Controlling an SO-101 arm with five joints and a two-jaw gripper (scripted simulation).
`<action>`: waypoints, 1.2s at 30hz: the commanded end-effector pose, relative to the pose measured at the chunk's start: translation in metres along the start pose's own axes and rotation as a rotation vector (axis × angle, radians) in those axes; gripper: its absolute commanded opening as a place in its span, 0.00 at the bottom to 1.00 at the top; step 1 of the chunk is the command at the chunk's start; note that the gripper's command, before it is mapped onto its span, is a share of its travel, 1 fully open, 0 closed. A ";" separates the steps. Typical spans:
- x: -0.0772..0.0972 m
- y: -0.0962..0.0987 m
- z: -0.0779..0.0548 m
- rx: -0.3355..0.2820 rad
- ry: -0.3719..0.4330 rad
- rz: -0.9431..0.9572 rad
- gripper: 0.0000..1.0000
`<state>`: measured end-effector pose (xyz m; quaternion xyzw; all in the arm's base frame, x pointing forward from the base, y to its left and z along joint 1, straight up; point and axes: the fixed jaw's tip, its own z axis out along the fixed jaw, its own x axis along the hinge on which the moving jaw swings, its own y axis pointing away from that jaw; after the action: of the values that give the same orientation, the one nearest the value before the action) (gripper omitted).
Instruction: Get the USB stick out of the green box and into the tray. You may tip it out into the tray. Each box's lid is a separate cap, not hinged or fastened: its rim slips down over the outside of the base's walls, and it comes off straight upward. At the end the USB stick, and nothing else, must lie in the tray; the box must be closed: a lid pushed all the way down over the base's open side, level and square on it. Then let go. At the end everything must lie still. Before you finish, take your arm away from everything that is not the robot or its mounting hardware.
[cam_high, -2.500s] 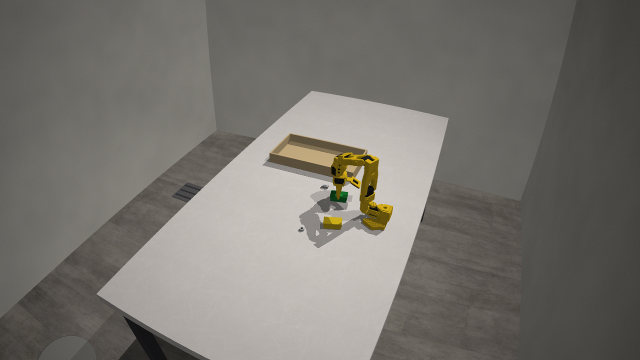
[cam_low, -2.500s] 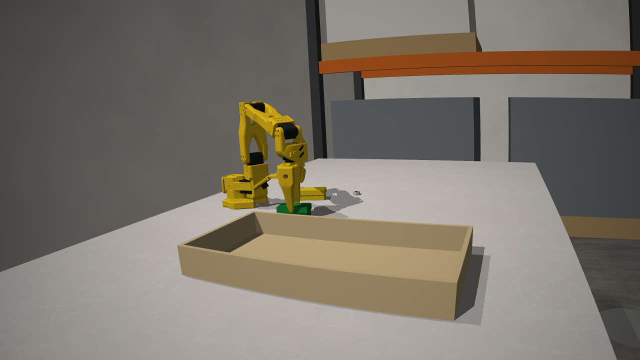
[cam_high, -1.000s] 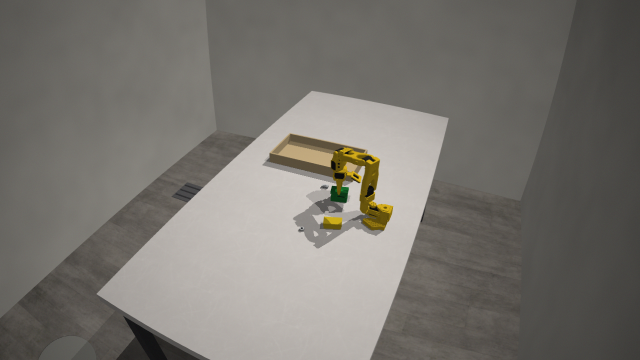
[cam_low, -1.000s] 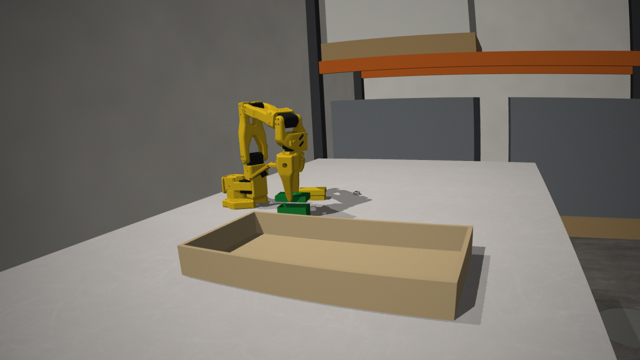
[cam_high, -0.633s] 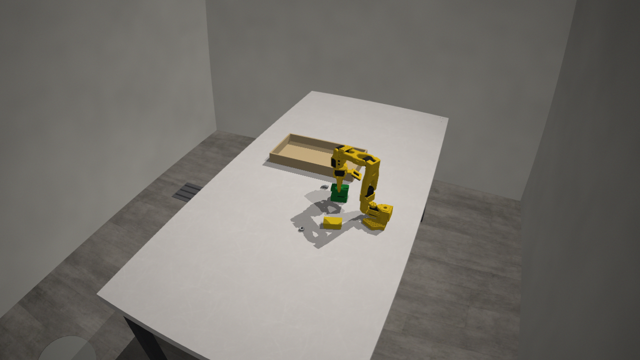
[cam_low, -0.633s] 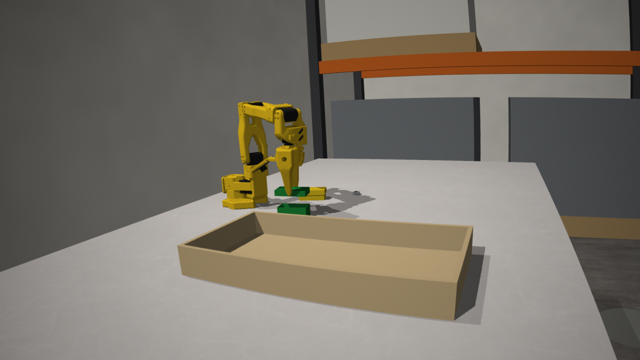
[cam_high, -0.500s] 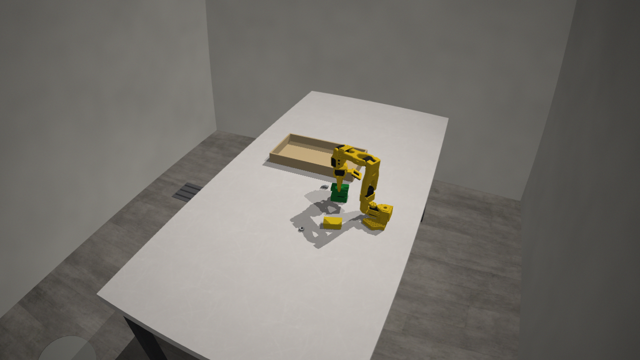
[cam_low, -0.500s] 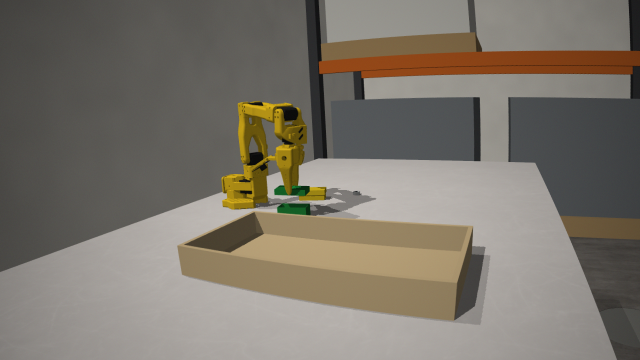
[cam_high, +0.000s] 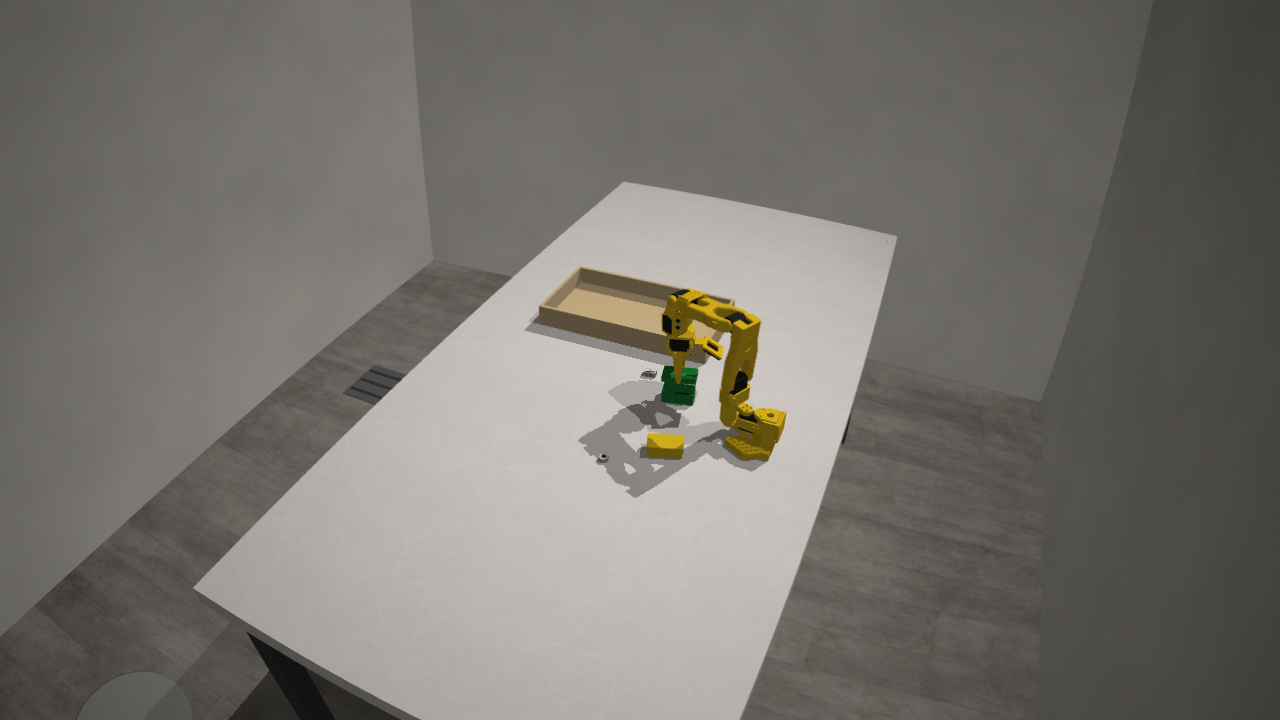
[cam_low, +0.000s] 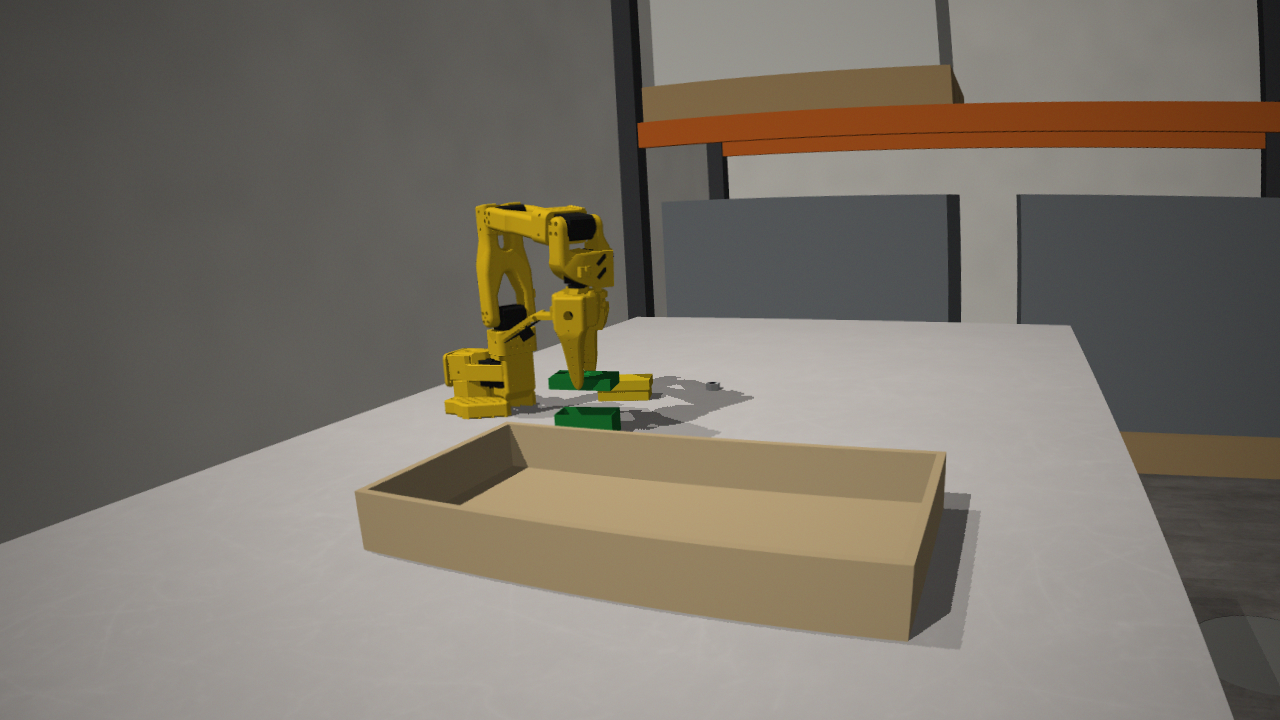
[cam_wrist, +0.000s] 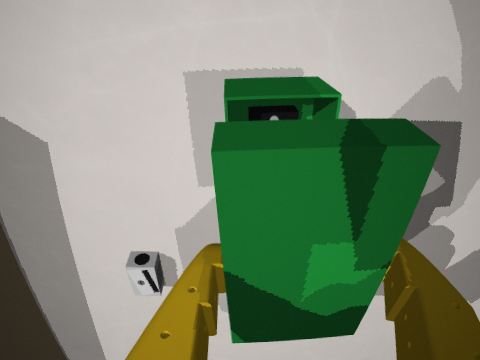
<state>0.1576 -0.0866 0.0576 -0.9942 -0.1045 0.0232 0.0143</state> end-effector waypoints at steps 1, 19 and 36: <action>0.003 0.004 -0.010 -0.033 0.043 -0.004 0.21; 0.005 0.005 -0.018 -0.033 0.043 -0.004 0.21; 0.005 0.005 -0.019 -0.033 0.043 -0.004 0.21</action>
<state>0.1617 -0.0887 0.0696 -0.9944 -0.1045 0.0133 0.0078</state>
